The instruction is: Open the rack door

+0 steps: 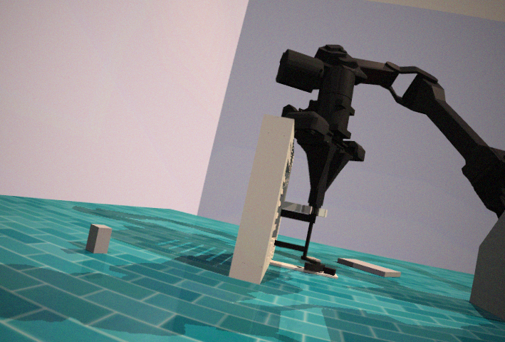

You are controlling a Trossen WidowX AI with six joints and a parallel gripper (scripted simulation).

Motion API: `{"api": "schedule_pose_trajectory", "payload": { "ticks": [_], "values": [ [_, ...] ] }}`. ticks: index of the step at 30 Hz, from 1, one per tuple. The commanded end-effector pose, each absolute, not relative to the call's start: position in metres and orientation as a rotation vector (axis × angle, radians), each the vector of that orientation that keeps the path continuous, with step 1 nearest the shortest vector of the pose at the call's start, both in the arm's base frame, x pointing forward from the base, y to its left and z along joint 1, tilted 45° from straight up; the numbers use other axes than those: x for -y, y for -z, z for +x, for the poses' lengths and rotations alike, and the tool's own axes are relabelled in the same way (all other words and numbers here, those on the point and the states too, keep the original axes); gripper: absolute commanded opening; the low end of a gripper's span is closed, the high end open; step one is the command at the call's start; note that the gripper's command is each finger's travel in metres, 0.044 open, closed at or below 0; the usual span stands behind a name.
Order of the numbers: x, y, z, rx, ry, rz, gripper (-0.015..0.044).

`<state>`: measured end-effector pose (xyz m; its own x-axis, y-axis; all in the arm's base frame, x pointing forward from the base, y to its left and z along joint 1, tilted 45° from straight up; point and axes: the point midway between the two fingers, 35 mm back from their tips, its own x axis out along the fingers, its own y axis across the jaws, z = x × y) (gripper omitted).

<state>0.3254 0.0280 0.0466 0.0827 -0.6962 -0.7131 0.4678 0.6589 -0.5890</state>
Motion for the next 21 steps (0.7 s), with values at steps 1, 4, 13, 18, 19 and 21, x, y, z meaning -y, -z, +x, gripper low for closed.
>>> {"api": "schedule_pose_trajectory", "payload": {
  "ticks": [1, 4, 13, 18, 19, 21],
  "values": [
    [-0.0275, -0.0465, 0.3257, -1.097, 1.004, -0.054, 0.0011],
    [-0.0275, -0.0465, 0.3257, -1.020, 1.083, 0.066, 0.0011],
    [-0.0275, -0.0464, 0.3256, -0.765, 1.293, 0.423, 0.0011],
    [-0.0275, -0.0464, 0.3256, -0.607, 1.392, 0.621, 0.0011],
    [-0.0275, -0.0464, 0.3256, -0.574, 1.411, 0.660, 0.0011],
    [-0.0275, -0.0464, 0.3256, -0.507, 1.446, 0.739, 0.0011]
  ]
}}
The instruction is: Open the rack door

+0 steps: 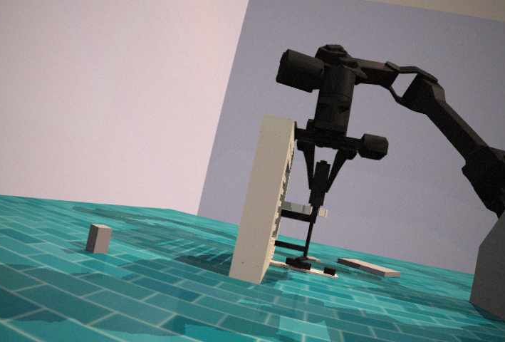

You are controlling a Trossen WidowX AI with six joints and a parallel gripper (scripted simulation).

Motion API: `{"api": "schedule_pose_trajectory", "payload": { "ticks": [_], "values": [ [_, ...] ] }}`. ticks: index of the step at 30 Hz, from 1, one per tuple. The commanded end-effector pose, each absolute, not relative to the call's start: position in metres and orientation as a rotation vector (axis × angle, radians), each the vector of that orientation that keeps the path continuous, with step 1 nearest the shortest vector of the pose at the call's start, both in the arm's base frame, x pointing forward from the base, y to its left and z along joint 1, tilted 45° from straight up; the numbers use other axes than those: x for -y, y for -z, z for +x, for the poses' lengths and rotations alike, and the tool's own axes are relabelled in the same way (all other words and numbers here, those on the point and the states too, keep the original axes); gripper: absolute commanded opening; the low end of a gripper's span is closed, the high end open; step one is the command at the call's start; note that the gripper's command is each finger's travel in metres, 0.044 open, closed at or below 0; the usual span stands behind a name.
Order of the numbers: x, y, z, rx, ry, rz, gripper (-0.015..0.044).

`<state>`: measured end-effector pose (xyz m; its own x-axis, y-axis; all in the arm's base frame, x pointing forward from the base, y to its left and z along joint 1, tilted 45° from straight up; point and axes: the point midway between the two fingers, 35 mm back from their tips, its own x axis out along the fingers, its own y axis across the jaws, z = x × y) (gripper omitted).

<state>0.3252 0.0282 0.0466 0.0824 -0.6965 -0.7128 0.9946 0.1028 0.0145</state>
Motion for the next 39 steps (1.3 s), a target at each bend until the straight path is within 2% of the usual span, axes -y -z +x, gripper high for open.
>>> {"api": "schedule_pose_trajectory", "payload": {
  "ticks": [1, 18, 28, 39],
  "values": [
    [-0.0275, -0.0464, 0.3256, -0.472, 1.463, 0.778, 0.0011],
    [-0.0275, -0.0464, 0.3256, -0.421, 1.487, 0.835, 0.0011],
    [-0.0275, -0.0464, 0.3256, -0.421, 1.487, 0.835, 0.0274],
    [-0.0275, -0.0464, 0.3256, -0.704, 1.333, 0.500, 0.0283]
  ]
}}
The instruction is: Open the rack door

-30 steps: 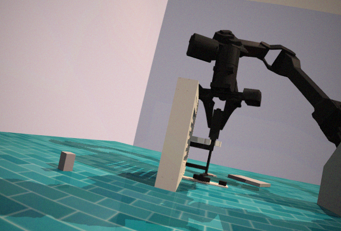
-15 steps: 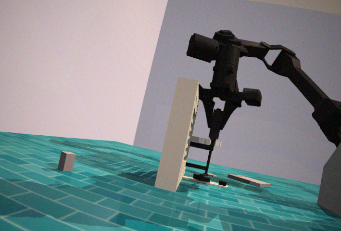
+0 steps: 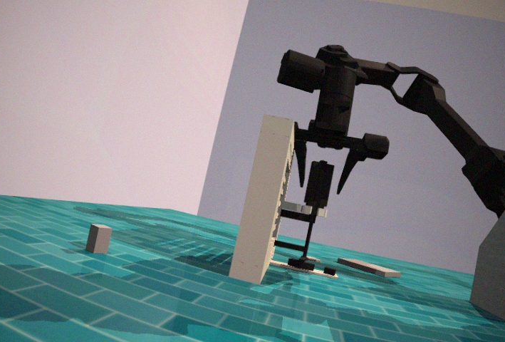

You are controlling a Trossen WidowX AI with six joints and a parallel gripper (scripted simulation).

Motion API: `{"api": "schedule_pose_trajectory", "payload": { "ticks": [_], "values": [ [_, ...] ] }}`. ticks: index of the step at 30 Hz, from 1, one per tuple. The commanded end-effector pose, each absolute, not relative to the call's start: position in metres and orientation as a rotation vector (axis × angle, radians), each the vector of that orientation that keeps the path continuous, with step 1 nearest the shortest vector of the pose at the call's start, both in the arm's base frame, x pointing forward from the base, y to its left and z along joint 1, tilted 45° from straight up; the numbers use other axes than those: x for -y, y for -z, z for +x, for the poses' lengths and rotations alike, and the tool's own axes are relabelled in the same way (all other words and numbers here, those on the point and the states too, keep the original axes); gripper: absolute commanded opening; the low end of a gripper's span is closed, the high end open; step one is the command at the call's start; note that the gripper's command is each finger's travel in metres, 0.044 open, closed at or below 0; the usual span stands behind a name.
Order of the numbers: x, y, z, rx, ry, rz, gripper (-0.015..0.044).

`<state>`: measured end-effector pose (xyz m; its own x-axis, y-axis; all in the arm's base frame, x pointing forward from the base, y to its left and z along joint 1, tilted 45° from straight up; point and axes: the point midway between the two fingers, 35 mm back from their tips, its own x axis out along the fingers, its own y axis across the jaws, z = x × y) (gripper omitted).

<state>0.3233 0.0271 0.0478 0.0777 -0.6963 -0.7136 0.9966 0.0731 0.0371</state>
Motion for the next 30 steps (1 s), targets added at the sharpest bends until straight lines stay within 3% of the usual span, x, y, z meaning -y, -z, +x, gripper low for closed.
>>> {"api": "schedule_pose_trajectory", "payload": {
  "ticks": [1, 30],
  "values": [
    [-0.0275, -0.0464, 0.3256, -0.736, 1.312, 0.461, 0.0283],
    [-0.0275, -0.0465, 0.3257, -1.439, 0.511, -0.696, 0.0283]
  ]
}}
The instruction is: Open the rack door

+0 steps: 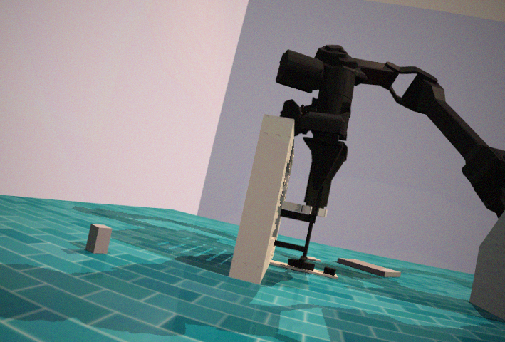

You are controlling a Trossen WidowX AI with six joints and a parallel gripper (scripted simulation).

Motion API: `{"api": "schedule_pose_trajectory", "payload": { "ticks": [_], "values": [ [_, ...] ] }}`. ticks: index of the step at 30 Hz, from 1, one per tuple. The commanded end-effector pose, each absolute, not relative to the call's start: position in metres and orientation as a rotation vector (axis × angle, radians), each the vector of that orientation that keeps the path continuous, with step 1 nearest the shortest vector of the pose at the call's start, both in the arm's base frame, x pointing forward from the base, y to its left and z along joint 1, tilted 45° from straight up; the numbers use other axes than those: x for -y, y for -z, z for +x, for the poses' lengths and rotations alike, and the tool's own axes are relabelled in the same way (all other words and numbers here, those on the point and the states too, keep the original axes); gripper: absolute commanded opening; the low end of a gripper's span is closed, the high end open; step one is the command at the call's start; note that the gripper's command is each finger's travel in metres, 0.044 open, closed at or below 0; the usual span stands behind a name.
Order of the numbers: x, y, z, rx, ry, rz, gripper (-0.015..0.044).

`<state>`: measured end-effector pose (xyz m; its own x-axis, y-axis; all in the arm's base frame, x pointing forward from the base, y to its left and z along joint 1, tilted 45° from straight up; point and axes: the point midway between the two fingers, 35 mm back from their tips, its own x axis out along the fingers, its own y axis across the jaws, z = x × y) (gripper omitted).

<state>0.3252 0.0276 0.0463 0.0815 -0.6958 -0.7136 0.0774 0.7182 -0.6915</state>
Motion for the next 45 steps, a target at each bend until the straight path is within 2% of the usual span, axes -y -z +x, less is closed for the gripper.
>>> {"api": "schedule_pose_trajectory", "payload": {
  "ticks": [1, 19, 35, 45],
  "values": [
    [-0.0275, -0.0465, 0.3257, -1.455, 0.477, -0.736, 0.0283],
    [-0.0275, -0.0465, 0.3256, -1.656, -0.215, -1.426, 0.0283],
    [-0.0275, -0.0464, 0.3256, -1.641, -0.942, -1.980, 0.0283],
    [-0.0275, -0.0464, 0.3256, -1.636, -0.975, -2.001, 0.0283]
  ]
}}
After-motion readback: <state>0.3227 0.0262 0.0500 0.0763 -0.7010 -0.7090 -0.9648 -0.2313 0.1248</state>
